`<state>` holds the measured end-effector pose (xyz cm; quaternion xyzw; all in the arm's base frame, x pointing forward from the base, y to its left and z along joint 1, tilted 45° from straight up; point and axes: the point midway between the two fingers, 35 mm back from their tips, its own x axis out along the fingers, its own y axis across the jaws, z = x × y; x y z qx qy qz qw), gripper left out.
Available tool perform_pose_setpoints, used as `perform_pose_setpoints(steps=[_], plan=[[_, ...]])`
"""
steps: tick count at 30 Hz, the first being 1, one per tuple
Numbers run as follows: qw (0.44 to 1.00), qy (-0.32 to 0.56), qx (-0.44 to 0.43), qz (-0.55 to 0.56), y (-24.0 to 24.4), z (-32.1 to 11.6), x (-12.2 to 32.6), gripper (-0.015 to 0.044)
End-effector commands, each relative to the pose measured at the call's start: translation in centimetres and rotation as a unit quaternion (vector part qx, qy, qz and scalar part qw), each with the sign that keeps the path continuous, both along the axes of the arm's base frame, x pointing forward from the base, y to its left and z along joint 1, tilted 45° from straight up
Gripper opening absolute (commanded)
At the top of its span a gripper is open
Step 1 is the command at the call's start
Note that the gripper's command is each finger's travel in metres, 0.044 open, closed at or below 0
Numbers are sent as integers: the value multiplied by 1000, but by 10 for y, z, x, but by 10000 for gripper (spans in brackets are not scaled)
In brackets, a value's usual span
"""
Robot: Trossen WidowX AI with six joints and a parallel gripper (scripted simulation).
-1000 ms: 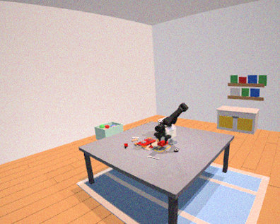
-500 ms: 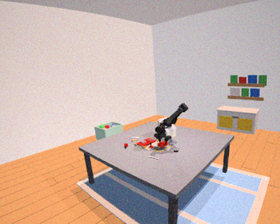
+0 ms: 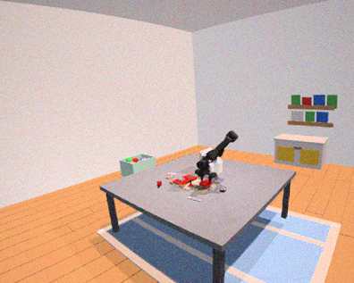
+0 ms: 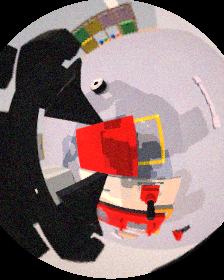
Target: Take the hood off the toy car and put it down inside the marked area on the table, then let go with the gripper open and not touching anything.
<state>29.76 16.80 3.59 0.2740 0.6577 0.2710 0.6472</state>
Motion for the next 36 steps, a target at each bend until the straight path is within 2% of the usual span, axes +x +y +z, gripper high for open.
perform_pose_setpoints(steps=[1, 36], plan=[[1000, 2, -3, -2, 2, -3, -1, 0], [1000, 2, -3, -2, 13, -14, -1, 0]])
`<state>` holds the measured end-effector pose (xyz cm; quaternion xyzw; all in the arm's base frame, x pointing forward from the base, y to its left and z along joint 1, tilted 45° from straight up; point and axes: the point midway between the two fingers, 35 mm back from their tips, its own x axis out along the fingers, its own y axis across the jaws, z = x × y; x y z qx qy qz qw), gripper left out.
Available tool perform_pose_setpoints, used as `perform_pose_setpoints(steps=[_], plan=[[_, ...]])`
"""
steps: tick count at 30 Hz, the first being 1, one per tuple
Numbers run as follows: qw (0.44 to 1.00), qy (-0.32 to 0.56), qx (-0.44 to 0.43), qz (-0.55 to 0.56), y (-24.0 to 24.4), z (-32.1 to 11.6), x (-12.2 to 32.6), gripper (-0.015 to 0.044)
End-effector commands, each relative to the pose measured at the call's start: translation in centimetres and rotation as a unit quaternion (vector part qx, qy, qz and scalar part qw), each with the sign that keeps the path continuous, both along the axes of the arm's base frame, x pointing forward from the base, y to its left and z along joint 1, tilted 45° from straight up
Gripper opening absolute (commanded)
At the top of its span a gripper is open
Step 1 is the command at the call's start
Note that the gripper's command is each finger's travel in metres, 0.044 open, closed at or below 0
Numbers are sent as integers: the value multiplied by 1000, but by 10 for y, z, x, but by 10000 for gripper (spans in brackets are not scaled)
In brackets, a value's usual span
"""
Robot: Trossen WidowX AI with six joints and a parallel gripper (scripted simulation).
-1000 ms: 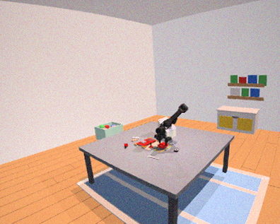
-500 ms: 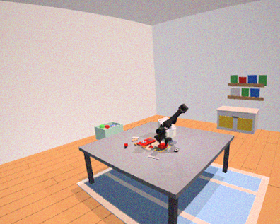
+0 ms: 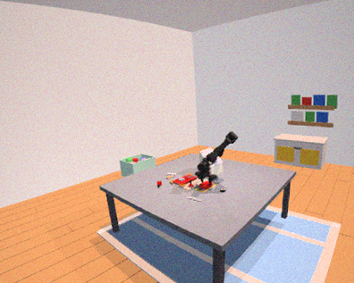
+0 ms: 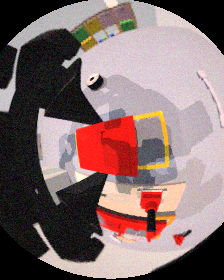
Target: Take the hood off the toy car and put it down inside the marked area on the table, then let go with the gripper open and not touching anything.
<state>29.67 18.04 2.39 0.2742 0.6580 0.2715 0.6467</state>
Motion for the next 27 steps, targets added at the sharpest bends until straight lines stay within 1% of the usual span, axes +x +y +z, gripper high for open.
perform_pose_setpoints(steps=[1, 9, 25, 26, 27], plan=[[1000, 1, -3, -2, 1, -2, 0, 0], [1000, 1, -3, -2, 4, -5, 0, 0], [1000, 0, 0, 0, 3, -3, 0, 420], [1000, 0, 0, 0, 2, -2, 0, 440], [1000, 0, 0, 0, 0, 0, 0, 440]])
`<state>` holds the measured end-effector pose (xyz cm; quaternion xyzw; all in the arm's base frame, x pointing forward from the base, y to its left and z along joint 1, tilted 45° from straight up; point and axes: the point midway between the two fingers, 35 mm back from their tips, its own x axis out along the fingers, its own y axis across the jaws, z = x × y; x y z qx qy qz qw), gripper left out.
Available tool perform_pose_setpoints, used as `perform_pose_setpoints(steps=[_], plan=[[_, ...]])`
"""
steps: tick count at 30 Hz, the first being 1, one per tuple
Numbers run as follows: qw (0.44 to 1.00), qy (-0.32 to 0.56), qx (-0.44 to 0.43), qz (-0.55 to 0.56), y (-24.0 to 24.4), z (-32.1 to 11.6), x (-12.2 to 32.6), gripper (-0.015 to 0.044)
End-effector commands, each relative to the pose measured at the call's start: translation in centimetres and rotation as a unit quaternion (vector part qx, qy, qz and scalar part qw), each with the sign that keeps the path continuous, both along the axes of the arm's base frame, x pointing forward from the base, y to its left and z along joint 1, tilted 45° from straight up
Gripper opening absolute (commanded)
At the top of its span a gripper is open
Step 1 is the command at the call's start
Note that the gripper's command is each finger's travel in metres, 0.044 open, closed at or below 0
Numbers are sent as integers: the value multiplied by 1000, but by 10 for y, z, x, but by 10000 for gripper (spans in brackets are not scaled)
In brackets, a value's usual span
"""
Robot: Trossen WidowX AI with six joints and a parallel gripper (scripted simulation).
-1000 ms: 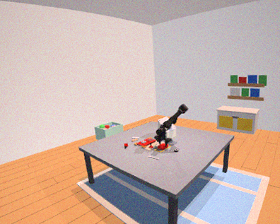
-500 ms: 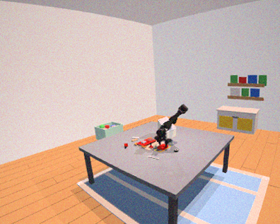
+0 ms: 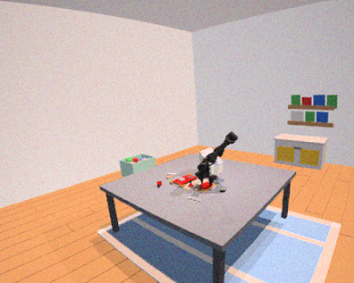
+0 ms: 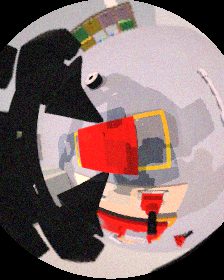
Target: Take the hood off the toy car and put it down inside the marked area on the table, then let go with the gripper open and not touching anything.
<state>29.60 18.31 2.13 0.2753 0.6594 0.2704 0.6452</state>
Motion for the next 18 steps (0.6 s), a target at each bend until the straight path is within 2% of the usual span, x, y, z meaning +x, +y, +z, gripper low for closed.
perform_pose_setpoints(steps=[1, 8, 18], plan=[[1000, -3, -1, 1, -7, 6, 2, 440], [1000, -3, -3, 0, -48, 47, 2, 440], [1000, -3, -3, 0, -49, 48, 2, 440]])
